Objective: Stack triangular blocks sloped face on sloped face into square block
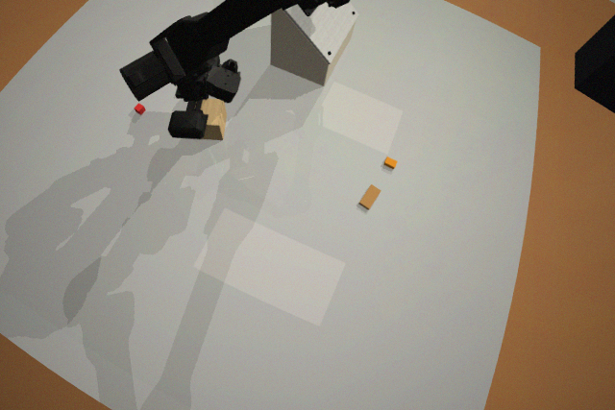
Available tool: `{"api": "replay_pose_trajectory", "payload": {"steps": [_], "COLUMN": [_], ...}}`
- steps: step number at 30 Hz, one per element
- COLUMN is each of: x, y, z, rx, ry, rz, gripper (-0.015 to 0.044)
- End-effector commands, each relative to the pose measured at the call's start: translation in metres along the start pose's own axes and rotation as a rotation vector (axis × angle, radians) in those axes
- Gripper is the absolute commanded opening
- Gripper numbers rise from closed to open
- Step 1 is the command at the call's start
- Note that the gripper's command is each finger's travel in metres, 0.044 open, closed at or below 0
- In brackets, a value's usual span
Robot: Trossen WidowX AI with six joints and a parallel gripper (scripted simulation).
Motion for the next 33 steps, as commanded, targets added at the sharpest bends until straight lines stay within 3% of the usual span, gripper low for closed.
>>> {"api": "replay_pose_trajectory", "payload": {"steps": [1, 4, 12, 20, 33], "x": [0.0, 0.0, 0.003, 0.108, 0.107], "y": [0.0, 0.0, 0.0, 0.0, -0.001], "z": [0.0, 0.0, 0.0, 0.001, 0.004], "rx": [0.0, 0.0, 0.0, 0.0, -0.005], "ry": [0.0, 0.0, 0.001, 0.004, 0.016], "rz": [0.0, 0.0, 0.0, -0.002, 0.016], "gripper": [0.0367, 0.044, 0.044, 0.044, 0.044]}}
Point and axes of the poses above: the point midway between the two fingers, 35 mm back from their tips, its own x axis back along the fingers, its own y axis across the jaws, z = x × y, the point moved 9 cm from there along x, back along the fingers, and after that the axes turned 4 degrees about x, right-handed, at the moved point
